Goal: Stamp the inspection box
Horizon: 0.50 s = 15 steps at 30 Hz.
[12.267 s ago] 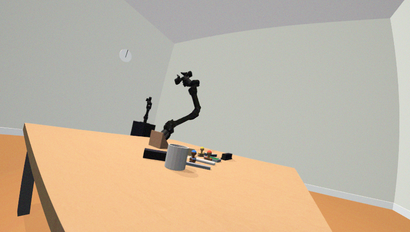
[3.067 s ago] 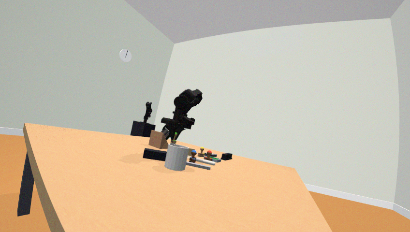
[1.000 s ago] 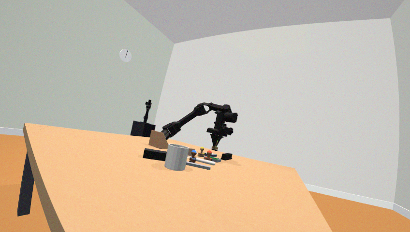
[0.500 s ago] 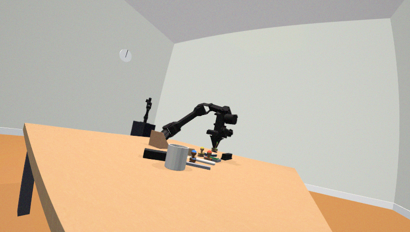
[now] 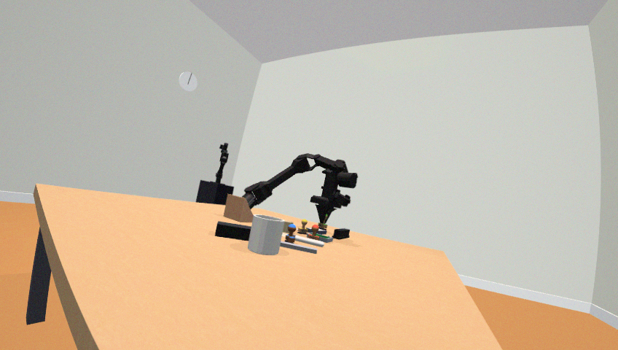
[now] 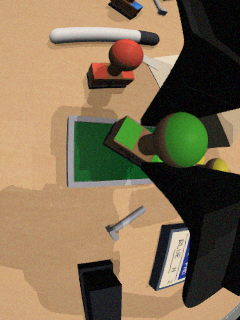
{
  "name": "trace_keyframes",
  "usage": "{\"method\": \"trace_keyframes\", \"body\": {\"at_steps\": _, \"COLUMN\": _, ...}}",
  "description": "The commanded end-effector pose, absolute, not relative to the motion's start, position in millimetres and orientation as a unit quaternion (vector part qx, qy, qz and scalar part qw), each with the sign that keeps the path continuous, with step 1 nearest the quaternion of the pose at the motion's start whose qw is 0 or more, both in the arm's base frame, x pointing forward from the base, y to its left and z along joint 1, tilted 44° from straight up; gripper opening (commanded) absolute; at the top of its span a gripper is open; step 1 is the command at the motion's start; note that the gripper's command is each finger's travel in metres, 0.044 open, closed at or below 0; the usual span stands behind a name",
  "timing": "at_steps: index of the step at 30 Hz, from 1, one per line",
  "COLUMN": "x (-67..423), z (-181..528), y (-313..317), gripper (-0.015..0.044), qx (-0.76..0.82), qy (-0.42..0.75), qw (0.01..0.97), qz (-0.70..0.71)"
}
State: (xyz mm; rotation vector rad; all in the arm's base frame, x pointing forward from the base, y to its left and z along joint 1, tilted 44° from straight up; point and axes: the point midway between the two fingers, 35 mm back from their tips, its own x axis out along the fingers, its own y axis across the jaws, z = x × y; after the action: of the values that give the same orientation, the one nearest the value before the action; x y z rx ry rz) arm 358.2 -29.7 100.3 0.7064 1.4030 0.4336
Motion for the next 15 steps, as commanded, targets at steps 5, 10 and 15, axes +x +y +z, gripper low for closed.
{"method": "trace_keyframes", "body": {"at_steps": 5, "x": 358.5, "z": 96.4, "y": -24.9, "gripper": 0.0, "qx": 0.318, "qy": 0.626, "qw": 0.685, "qz": 0.194}}
{"method": "trace_keyframes", "body": {"at_steps": 10, "x": 359.0, "z": 94.1, "y": -22.6, "gripper": 0.0, "qx": 0.318, "qy": 0.626, "qw": 0.685, "qz": 0.195}}
{"method": "trace_keyframes", "body": {"at_steps": 15, "x": 359.3, "z": 91.8, "y": -20.3, "gripper": 0.0, "qx": 0.318, "qy": 0.626, "qw": 0.685, "qz": 0.195}}
